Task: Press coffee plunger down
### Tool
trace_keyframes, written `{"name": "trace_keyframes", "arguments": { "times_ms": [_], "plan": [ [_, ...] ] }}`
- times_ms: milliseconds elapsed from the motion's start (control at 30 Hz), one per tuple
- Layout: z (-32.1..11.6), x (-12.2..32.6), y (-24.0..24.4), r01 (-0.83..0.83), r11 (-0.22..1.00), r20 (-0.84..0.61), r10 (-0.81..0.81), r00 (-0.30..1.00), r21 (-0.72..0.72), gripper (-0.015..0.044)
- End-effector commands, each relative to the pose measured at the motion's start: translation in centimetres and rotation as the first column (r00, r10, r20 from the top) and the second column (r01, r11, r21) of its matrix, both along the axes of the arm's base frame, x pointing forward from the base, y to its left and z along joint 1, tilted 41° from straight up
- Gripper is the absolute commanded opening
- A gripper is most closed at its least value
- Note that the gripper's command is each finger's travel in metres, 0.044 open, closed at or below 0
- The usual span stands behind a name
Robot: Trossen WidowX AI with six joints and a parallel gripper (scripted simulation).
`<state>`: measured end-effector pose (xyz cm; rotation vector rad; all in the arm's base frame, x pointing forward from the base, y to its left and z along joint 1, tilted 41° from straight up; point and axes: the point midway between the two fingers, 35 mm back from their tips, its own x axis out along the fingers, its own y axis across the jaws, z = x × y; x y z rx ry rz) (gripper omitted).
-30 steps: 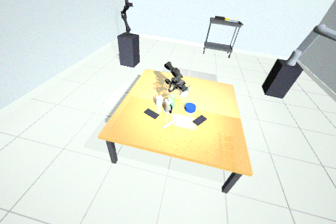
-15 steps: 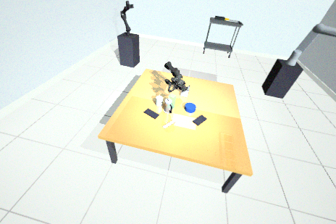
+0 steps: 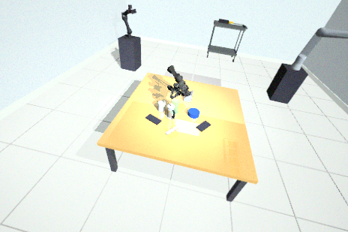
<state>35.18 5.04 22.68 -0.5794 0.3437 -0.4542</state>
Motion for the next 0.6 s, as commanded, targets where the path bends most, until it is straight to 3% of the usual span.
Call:
{"name": "trace_keyframes", "arguments": {
  "times_ms": [0,567],
  "plan": [
    [-1.6,0.0,-1.0,0.014,1.0,-0.033,-0.015,0.999,-0.016,0.0123],
    [-3.8,0.4,-2.8,0.014,1.0,-0.032,-0.014,0.999,-0.017,0.0123]
  ]
}}
